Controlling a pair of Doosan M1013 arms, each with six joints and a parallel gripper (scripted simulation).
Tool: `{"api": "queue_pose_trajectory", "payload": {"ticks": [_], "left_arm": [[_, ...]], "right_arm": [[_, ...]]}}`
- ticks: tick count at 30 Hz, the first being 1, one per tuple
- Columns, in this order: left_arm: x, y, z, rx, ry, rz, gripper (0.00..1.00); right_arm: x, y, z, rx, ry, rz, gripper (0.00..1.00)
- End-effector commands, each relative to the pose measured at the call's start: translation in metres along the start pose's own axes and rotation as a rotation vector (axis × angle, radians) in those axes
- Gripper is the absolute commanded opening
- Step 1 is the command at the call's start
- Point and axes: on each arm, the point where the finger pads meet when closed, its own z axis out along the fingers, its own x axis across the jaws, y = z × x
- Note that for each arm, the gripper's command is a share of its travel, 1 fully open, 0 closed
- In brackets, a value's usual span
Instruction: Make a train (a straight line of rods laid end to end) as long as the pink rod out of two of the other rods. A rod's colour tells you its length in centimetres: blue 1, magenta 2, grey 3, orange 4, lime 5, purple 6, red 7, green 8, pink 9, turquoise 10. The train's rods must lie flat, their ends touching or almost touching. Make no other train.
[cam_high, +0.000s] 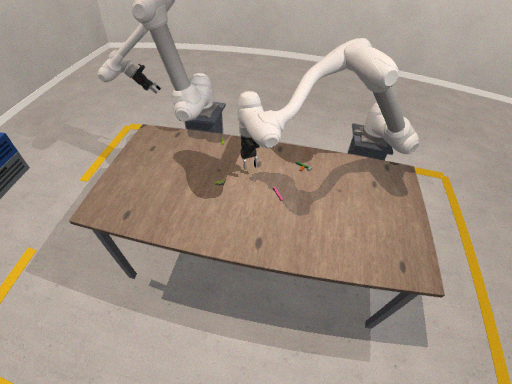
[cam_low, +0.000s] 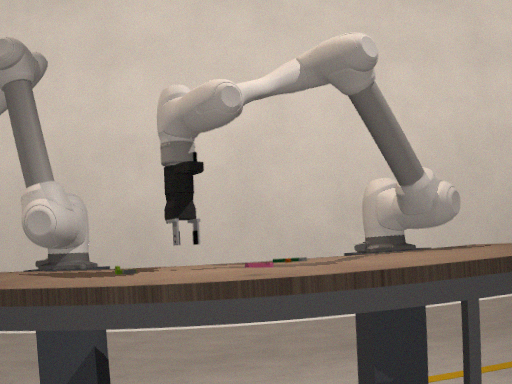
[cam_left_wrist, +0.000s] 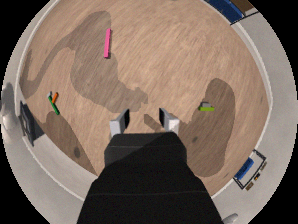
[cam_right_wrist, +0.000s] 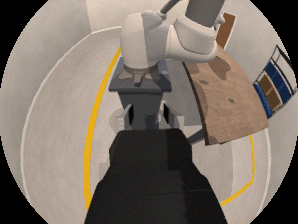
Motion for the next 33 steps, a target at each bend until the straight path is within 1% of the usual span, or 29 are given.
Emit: {"api": "queue_pose_trajectory", "payload": {"ticks": [1, 2, 4, 5, 19, 21, 22, 33], "left_arm": [[0.007, 0.011, -0.002, -0.006, 0.002, 0.168, 1.0], [0.008, 0.013, -0.002, -0.006, 0.002, 0.205, 1.0], [0.008, 0.013, -0.002, -0.006, 0.002, 0.205, 1.0], [0.013, 0.021, -0.002, -0.006, 0.002, 0.312, 1.0], [0.029, 0.063, -0.002, -0.005, 0.004, 0.814, 1.0], [0.029, 0.063, -0.002, -0.005, 0.004, 0.814, 1.0], [0.032, 0.072, -0.002, -0.005, 0.004, 0.922, 1.0], [0.04, 0.108, -0.002, -0.004, 0.005, 1.312, 1.0]], "right_arm": [[0.0, 0.0, 0.0, -0.001, 0.0, 0.0, 1.0], [0.0, 0.0, 0.0, -0.001, 0.0, 0.0, 1.0], [0.0, 0.0, 0.0, -0.001, 0.0, 0.0, 1.0], [0.0, 0.0, 0.0, -0.001, 0.0, 0.0, 1.0], [0.0, 0.0, 0.0, -0.001, 0.0, 0.0, 1.0], [0.0, 0.0, 0.0, -0.001, 0.0, 0.0, 1.0], [0.0, 0.0, 0.0, -0.001, 0.0, 0.0, 1.0], [0.0, 0.0, 0.0, -0.001, 0.0, 0.0, 1.0]]}}
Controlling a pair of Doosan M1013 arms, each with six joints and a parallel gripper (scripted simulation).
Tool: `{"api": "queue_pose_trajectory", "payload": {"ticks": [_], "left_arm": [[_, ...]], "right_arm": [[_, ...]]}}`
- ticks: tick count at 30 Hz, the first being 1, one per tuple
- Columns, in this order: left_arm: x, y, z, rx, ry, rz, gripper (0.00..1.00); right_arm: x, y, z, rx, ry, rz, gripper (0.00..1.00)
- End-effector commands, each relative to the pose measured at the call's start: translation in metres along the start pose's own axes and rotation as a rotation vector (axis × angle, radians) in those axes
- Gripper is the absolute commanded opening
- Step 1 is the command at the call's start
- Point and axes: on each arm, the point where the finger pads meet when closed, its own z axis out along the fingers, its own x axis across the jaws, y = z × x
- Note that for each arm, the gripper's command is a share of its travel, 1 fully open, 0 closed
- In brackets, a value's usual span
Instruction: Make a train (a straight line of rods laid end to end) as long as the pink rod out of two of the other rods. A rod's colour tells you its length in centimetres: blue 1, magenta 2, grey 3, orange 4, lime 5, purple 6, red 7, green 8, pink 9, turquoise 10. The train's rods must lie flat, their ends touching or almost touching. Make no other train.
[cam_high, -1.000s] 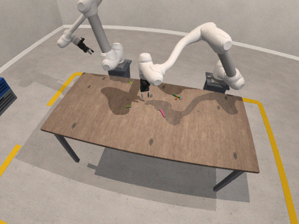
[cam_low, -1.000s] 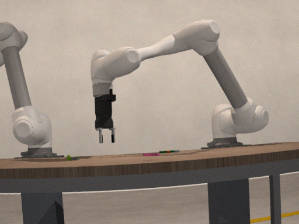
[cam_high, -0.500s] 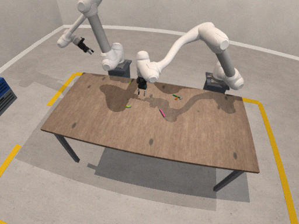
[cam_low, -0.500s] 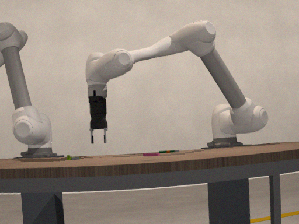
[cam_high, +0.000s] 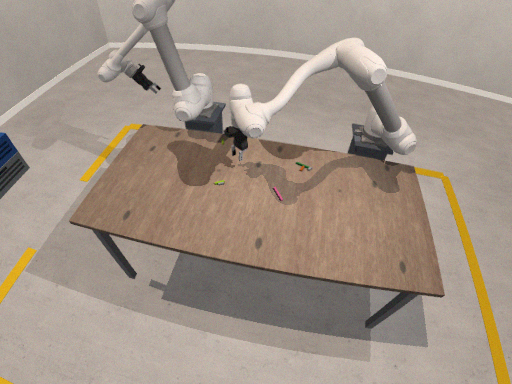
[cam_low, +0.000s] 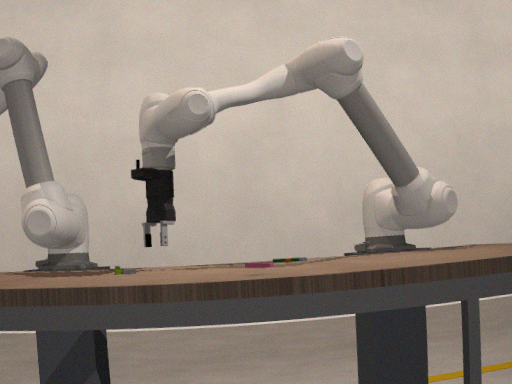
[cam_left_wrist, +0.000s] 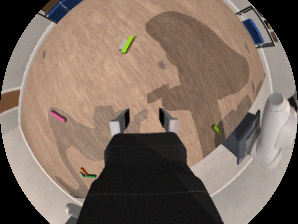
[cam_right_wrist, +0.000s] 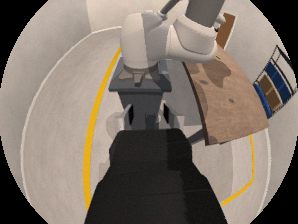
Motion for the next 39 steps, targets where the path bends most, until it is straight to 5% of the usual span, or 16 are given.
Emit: {"api": "queue_pose_trajectory", "payload": {"ticks": [1, 20, 39], "left_arm": [[0.015, 0.002, -0.002, -0.001, 0.006, 0.168, 1.0], [0.076, 0.025, -0.002, 0.001, 0.006, 0.849, 1.0], [0.085, 0.03, -0.002, 0.001, 0.006, 0.961, 1.0]], "right_arm": [[0.0, 0.0, 0.0, -0.001, 0.0, 0.0, 1.0], [0.0, 0.0, 0.0, -0.001, 0.0, 0.0, 1.0], [0.0, 0.0, 0.0, -0.001, 0.0, 0.0, 1.0]]}}
